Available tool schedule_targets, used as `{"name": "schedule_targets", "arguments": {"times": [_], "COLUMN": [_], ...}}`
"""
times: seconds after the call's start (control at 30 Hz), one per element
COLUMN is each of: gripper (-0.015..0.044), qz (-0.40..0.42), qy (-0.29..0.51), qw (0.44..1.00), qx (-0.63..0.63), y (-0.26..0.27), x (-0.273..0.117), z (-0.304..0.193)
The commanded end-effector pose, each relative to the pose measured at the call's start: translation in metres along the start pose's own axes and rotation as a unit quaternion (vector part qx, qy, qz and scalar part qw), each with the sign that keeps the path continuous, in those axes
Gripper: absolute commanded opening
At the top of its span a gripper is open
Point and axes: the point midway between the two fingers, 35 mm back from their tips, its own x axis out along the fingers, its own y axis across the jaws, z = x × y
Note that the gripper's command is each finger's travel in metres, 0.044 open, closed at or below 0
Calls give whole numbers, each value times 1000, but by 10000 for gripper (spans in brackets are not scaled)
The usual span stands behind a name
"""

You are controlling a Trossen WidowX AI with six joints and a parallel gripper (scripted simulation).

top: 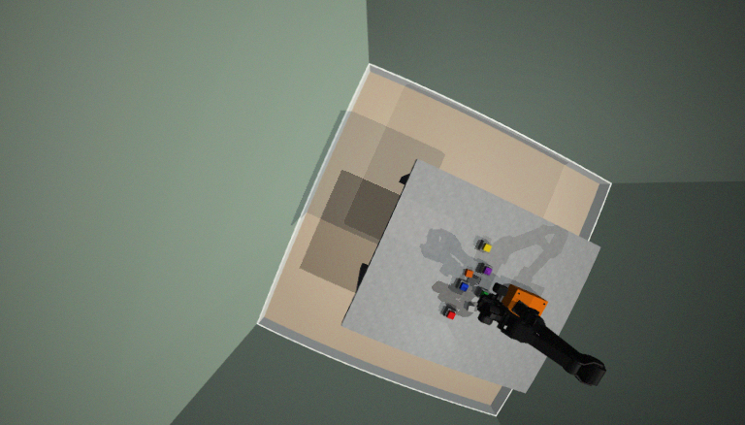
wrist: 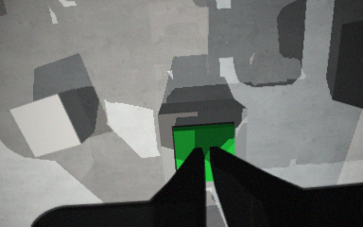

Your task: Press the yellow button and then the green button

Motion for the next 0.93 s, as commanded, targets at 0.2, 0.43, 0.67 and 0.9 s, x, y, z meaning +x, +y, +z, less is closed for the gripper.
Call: {"name": "schedule_targets", "arguments": {"times": [0.2, 0.43, 0.67, 0.9], "gripper": [20, 204, 387, 400], "qz": [0, 5, 9, 9], "qy": [1, -9, -5, -1], "qw": [1000, 1000, 1000, 1000], "qx": [2, -22, -8, 2], "y": [0, 63, 156, 189], "x": [-34, -63, -91, -99], "z": [0, 41, 59, 57]}}
